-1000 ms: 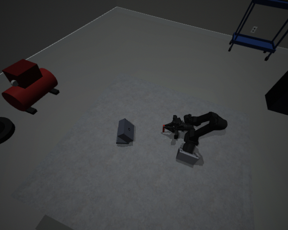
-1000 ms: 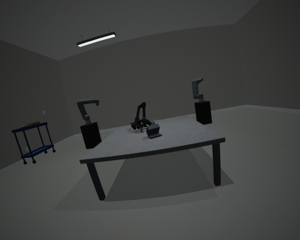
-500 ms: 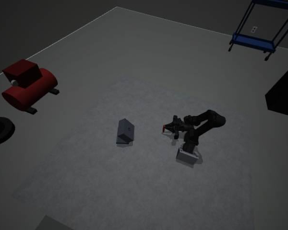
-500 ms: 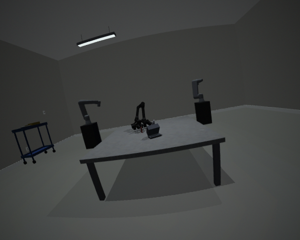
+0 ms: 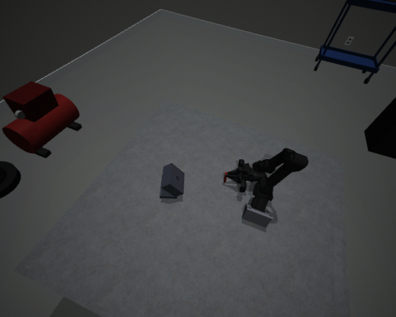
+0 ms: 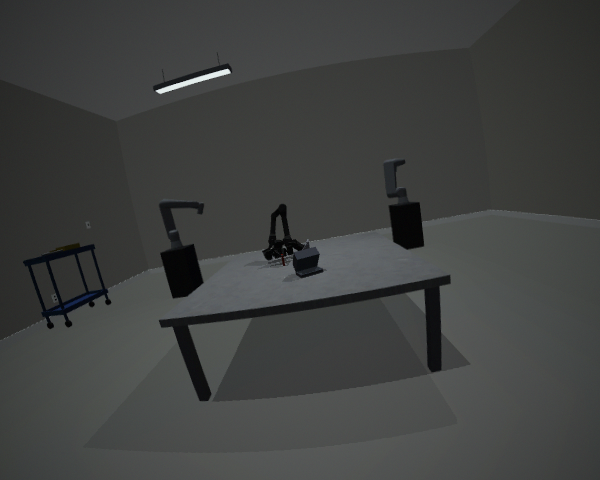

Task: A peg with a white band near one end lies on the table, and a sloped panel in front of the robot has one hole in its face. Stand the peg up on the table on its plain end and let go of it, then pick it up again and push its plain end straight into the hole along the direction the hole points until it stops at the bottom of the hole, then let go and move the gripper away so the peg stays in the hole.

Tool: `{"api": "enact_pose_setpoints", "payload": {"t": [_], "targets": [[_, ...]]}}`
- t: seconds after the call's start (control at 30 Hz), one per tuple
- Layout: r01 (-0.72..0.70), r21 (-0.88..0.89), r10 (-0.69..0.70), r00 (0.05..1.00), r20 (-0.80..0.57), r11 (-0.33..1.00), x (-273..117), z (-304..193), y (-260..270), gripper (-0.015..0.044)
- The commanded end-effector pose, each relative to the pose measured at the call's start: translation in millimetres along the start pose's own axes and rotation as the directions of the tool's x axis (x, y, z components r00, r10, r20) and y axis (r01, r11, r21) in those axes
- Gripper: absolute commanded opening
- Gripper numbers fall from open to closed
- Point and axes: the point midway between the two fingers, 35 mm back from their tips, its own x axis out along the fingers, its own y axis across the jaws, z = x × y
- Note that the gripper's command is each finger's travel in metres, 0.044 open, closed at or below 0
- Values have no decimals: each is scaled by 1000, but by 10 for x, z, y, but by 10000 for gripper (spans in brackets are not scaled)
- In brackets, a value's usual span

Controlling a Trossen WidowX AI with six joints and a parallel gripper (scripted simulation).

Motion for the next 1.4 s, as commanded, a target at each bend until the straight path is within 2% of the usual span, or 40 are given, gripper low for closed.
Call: {"api": "enact_pose_setpoints", "payload": {"t": [0.0,0.6,0.7,1.37], "targets": [[0,0,0,1000,-1,1000,-10,-23,1,49],[3,0,-3,999,38,1000,-23,-19,6,52],[4,-1,-4,999,40,1000,-24,-19,5,130],[4,-1,-4,999,40,1000,-24,-19,5,130]]}}
